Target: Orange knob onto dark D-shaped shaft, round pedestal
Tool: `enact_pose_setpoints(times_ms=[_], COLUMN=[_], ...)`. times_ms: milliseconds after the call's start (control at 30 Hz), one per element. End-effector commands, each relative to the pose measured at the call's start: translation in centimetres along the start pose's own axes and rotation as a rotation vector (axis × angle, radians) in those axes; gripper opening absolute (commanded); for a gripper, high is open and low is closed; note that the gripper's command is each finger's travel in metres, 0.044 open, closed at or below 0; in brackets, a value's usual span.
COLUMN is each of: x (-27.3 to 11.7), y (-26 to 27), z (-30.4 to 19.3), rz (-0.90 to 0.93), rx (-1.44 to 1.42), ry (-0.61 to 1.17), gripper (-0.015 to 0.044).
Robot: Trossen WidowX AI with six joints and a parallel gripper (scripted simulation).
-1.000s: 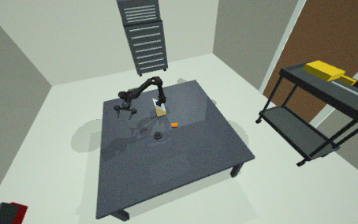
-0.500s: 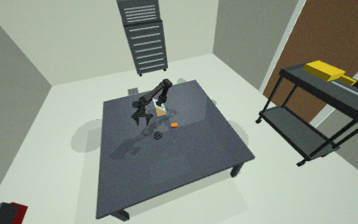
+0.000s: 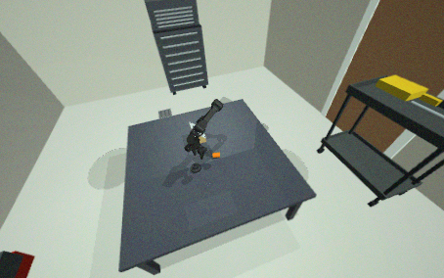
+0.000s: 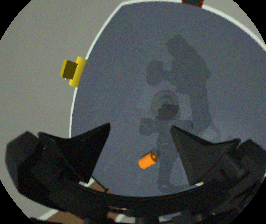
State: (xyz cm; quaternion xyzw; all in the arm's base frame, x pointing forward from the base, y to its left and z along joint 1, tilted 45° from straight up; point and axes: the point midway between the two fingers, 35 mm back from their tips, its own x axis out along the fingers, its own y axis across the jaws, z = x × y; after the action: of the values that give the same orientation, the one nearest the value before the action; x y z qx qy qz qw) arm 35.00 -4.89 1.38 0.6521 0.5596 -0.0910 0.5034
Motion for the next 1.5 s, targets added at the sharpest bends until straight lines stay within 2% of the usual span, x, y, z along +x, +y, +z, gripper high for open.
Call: enact_pose_setpoints(times_ms=[0, 333, 700, 867, 1467], x=[1.7, 2.4, 2.4, 4.5, 6.7], y=[-0.2, -2.3, -2.3, -3.1, -3.9], z=[-7.1, -16.5, -16.6, -17.1, -17.6], rz=[-0.157, -0.414, -0.416, -0.416, -0.416], rx=[0.276, 0.631, 0.634, 0.634, 0.634], ry=[0.087, 0.11, 0.11, 0.111, 0.11], gripper=[0.044, 0.044, 0.044, 0.044, 0.044])
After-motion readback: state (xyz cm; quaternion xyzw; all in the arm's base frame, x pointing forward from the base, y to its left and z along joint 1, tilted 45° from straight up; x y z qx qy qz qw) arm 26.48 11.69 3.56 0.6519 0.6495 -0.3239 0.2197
